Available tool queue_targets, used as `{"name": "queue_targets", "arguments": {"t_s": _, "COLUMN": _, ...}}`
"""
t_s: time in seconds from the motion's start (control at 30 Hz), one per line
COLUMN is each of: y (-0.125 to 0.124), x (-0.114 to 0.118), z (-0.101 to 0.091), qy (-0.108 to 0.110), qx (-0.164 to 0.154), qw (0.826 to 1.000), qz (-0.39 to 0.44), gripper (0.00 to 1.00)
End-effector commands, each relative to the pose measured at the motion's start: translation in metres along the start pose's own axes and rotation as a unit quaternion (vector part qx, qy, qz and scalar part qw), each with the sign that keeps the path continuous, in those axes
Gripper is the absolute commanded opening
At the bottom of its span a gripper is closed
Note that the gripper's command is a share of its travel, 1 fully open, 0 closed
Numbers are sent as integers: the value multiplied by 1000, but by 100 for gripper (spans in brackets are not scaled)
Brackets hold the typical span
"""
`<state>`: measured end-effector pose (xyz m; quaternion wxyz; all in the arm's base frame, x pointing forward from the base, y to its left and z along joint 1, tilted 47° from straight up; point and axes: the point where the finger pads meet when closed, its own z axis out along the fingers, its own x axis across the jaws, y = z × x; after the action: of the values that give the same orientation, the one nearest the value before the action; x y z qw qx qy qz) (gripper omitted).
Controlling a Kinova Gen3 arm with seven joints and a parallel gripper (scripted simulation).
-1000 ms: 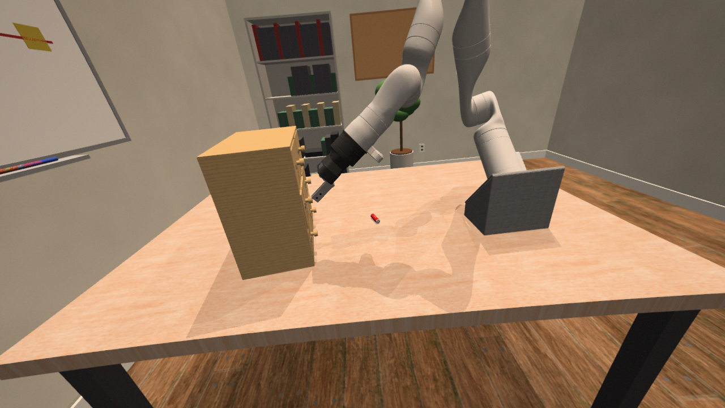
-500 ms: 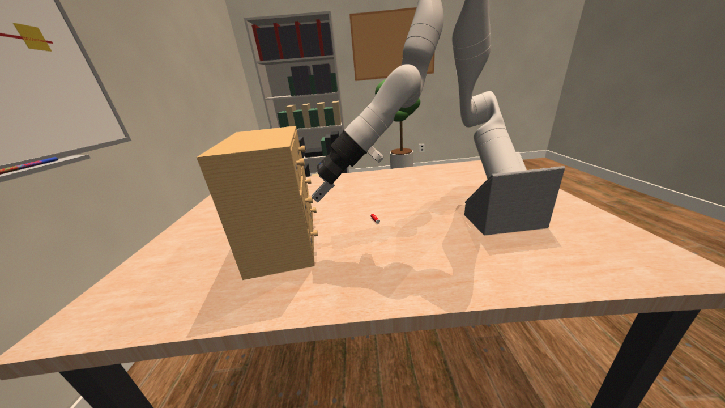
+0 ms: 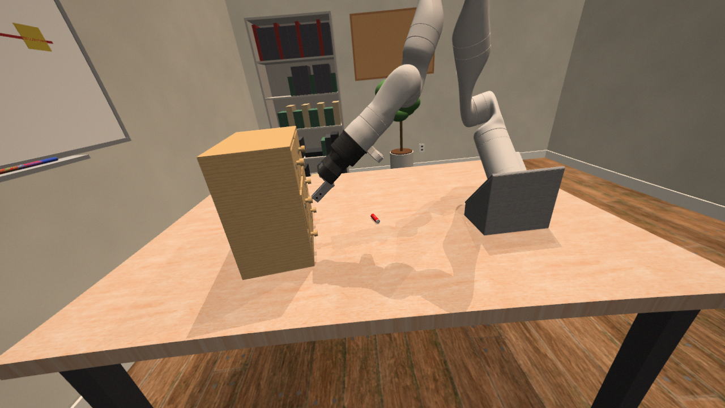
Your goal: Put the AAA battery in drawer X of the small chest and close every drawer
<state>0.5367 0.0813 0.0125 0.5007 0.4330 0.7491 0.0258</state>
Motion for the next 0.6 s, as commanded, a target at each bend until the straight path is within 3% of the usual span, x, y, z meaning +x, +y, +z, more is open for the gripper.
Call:
{"name": "queue_targets", "arguments": {"t_s": 0.0, "y": 0, "x": -1, "z": 0, "qy": 0, "qx": 0, "qw": 1000, "qz": 0, "gripper": 0}}
{"name": "queue_targets", "arguments": {"t_s": 0.3, "y": -2, "x": -1, "z": -2, "qy": 0, "qx": 0, "qw": 1000, "qz": 0, "gripper": 0}}
{"name": "queue_targets", "arguments": {"t_s": 0.57, "y": -22, "x": 0, "z": -26, "qy": 0, "qx": 0, "qw": 1000, "qz": 0, "gripper": 0}}
